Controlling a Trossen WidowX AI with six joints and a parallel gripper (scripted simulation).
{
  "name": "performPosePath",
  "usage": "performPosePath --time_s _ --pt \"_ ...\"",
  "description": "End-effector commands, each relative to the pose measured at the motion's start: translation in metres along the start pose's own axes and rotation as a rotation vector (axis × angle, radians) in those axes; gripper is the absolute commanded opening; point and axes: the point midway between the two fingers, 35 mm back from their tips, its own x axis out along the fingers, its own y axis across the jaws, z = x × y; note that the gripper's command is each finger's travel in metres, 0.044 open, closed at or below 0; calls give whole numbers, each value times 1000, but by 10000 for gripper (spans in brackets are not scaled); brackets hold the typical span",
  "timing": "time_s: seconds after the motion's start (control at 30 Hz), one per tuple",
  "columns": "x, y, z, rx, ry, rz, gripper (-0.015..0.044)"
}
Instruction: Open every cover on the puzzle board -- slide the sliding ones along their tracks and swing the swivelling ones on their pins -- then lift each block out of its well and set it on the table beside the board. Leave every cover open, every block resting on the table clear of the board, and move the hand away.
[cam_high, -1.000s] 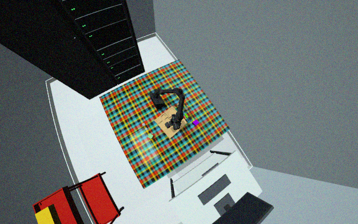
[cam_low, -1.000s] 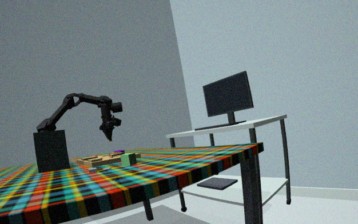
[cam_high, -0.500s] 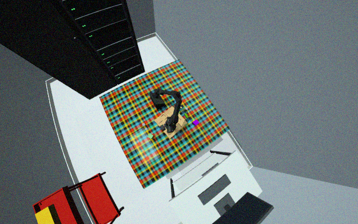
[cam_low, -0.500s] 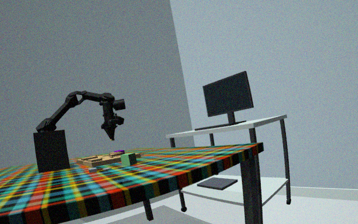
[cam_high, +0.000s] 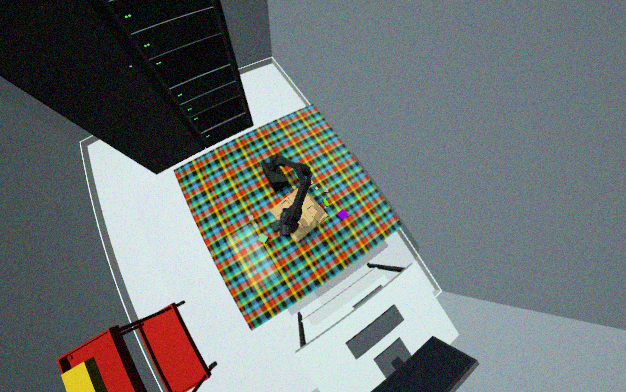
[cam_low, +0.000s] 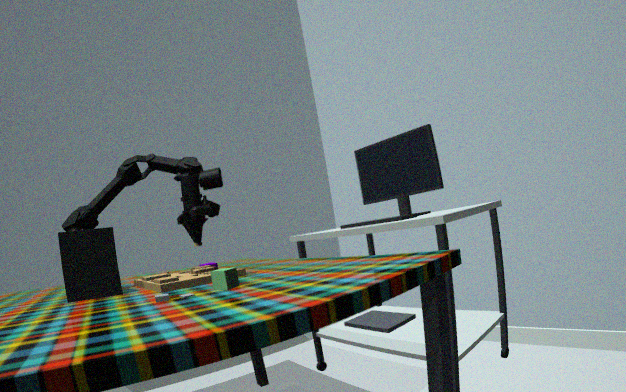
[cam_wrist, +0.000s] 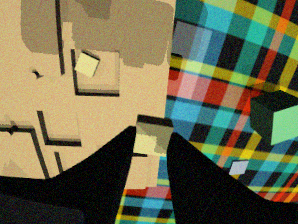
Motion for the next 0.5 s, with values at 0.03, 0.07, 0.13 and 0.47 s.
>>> performPosePath --time_s 0.03,0.07,0.13,0.47 --pt "0 -24 -7 -2 0 -1 80" --pt "0 -27 -9 -2 0 0 80" --pt "1 -35 -12 -2 0 1 80" --pt "5 -70 -30 -5 2 12 80"
